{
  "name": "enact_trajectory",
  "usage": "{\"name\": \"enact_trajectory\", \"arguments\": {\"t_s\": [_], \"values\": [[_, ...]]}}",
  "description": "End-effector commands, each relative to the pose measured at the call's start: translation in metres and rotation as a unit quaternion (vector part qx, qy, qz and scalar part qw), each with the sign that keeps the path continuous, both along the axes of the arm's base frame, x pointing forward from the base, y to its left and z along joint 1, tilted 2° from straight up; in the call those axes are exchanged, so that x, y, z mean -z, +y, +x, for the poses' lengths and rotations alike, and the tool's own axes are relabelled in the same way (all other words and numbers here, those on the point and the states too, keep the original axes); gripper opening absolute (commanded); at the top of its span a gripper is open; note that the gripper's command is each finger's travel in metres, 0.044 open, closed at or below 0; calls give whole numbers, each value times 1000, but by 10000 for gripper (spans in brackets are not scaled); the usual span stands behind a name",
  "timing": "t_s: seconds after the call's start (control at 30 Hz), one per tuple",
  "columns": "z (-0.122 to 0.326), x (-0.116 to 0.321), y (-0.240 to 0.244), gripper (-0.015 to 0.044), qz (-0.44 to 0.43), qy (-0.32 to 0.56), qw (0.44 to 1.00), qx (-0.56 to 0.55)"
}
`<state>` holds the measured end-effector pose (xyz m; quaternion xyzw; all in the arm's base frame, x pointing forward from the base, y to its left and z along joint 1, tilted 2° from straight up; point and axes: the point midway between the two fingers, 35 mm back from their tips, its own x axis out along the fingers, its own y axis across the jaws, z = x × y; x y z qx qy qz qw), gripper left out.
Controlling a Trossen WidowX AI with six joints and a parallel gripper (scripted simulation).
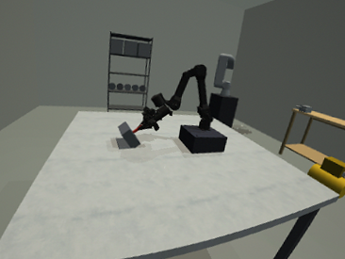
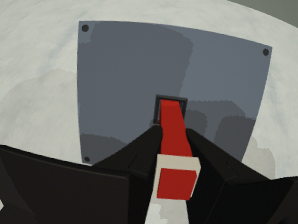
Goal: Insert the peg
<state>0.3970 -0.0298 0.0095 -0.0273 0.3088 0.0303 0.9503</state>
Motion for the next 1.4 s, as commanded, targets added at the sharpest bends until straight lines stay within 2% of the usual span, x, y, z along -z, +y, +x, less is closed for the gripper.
{"name": "enact_trajectory", "arguments": {"t_s": [0.0,1.3,1.37], "values": [[3,0,-1,0,0,-3,1000,2],[13,8,0,0,0,-1,1000,-1],[13,8,0,53,0,-1,1000,-1]]}}
